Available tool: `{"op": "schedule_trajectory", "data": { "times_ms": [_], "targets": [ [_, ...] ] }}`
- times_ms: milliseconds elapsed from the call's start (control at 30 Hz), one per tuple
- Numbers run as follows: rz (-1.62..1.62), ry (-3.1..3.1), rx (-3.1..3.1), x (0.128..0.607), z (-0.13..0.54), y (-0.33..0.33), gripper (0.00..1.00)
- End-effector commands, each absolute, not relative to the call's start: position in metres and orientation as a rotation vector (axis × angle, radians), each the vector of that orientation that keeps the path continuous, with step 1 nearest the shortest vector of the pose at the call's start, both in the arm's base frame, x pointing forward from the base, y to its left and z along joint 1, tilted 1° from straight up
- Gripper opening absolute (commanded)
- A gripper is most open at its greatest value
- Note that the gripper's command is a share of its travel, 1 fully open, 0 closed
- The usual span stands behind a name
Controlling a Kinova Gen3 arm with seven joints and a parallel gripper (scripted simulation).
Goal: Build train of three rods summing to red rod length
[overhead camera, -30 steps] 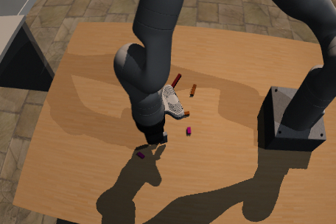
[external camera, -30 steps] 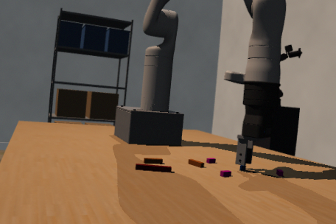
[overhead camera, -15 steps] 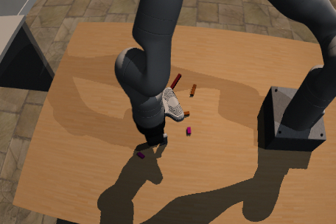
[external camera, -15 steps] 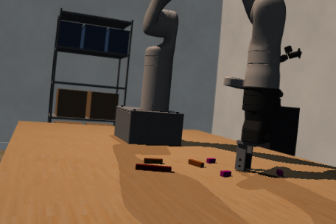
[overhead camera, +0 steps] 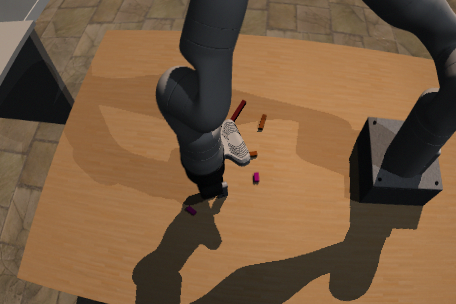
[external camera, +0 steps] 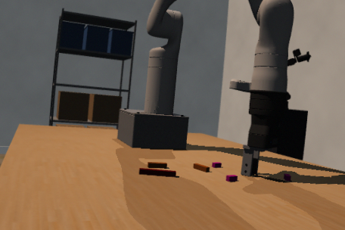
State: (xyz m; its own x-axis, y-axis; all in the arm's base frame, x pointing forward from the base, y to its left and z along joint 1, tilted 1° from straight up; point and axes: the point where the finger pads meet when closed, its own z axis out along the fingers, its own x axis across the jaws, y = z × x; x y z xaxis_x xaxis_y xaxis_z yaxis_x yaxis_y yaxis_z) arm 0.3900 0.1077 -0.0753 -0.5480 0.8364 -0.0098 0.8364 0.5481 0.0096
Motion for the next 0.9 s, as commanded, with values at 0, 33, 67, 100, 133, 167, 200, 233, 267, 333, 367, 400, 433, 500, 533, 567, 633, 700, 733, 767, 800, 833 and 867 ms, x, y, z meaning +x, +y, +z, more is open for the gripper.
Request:
{"op": "schedule_trajectory", "data": {
  "times_ms": [0,33,67,100,133,167,200,233,267,333,367,400,433,500,533,567,633,700,733,767,800,833,867],
  "targets": [
    [0.008,2.751,1.486,0.3906,-0.0747,0.1079,0.54],
    [0.008,2.751,1.486,0.3906,-0.0747,0.1079,0.54],
    [0.008,2.751,1.486,0.3906,-0.0747,0.1079,0.54],
    [0.008,2.751,1.486,0.3906,-0.0747,0.1079,0.54],
    [0.008,2.751,1.486,0.3906,-0.0747,0.1079,0.54],
    [0.008,2.751,1.486,0.3906,-0.0747,0.1079,0.54],
    [0.008,2.751,1.486,0.3906,-0.0747,0.1079,0.54],
    [0.008,2.751,1.486,0.3906,-0.0747,0.1079,0.54],
    [0.008,2.751,1.486,0.3906,-0.0747,0.1079,0.54],
    [0.008,2.751,1.486,0.3906,-0.0747,0.1079,0.54],
    [0.008,2.751,1.486,0.3906,-0.0747,0.1079,0.54],
    [0.008,2.751,1.486,0.3906,-0.0747,0.1079,0.54],
    [0.008,2.751,1.486,0.3906,-0.0747,0.1079,0.54],
    [0.008,2.751,1.486,0.3906,-0.0747,0.1079,0.54],
    [0.008,2.751,1.486,0.3906,-0.0747,0.1079,0.54],
    [0.008,2.751,1.486,0.3906,-0.0747,0.1079,0.54],
    [0.008,2.751,1.486,0.3906,-0.0747,0.1079,0.54],
    [0.008,2.751,1.486,0.3906,-0.0747,0.1079,0.54],
    [0.008,2.751,1.486,0.3906,-0.0747,0.1079,0.54],
    [0.008,2.751,1.486,0.3906,-0.0747,0.1079,0.54],
    [0.008,2.751,1.486,0.3906,-0.0747,0.1079,0.24],
    [0.008,2.751,1.486,0.3906,-0.0747,0.1079,0.24],
    [0.008,2.751,1.486,0.3906,-0.0747,0.1079,0.24]
  ]
}}
